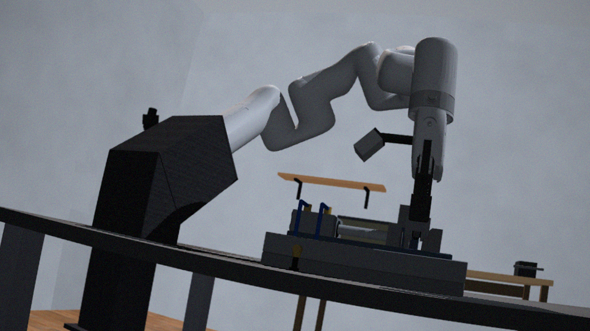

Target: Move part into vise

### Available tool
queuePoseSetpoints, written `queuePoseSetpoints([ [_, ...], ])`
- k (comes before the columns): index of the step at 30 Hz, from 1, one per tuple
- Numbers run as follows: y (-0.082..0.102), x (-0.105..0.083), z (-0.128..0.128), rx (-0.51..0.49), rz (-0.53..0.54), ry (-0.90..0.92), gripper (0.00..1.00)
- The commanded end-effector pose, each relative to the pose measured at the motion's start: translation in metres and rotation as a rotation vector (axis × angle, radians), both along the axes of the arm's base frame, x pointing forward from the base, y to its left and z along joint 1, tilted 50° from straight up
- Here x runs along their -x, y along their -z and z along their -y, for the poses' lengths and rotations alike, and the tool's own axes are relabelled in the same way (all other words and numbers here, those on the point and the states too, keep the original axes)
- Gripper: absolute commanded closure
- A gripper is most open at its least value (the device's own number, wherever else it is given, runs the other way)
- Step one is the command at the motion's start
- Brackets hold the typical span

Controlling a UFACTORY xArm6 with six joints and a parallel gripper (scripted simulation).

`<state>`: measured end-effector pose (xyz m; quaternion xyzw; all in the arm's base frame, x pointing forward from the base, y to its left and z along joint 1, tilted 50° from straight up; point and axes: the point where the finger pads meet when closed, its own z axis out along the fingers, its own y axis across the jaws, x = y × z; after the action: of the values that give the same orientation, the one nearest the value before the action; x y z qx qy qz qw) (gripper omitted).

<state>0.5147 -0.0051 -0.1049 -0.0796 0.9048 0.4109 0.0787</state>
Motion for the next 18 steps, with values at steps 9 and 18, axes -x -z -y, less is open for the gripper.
queuePoseSetpoints([
  [9, -0.0039, 0.0005, -0.0066, -0.018, -0.001, -0.013, 1.0],
  [18, -0.0025, 0.0001, -0.0054, -0.018, -0.001, -0.013, 1.0],
])
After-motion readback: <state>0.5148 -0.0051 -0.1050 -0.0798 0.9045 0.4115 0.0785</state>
